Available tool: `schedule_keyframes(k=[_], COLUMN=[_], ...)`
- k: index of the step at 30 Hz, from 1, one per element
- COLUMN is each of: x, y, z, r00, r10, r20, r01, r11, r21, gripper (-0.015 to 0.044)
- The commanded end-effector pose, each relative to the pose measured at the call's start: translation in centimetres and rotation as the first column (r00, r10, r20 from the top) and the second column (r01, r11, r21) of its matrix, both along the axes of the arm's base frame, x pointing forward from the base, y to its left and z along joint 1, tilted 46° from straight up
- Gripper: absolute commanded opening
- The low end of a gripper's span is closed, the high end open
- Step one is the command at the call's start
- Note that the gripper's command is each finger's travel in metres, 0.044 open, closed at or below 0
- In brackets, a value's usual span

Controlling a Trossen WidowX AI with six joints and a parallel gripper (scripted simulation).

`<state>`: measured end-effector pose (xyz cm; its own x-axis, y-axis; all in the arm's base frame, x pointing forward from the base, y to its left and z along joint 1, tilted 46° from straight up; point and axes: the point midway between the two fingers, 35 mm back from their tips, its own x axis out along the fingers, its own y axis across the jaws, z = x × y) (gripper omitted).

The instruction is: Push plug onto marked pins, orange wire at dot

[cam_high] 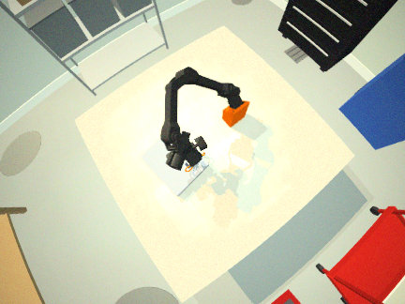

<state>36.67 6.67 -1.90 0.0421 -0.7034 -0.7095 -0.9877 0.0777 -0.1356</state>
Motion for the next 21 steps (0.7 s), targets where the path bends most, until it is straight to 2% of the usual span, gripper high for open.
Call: schedule_keyframes(k=[1, 11, 21], x=[-0.7, -2.3, -4.2], y=[-0.8, -2.4, -4.0], z=[0.5, 2.2, 3.6], r00=[0.992, 0.9, 0.715], r10=[0.086, 0.3, 0.479], r20=[-0.094, -0.316, -0.509], r01=[-0.088, -0.308, -0.5], r11=[0.996, 0.951, 0.859], r21=[-0.008, 0.025, 0.107], gripper=[0.0, 0.0, 0.0])
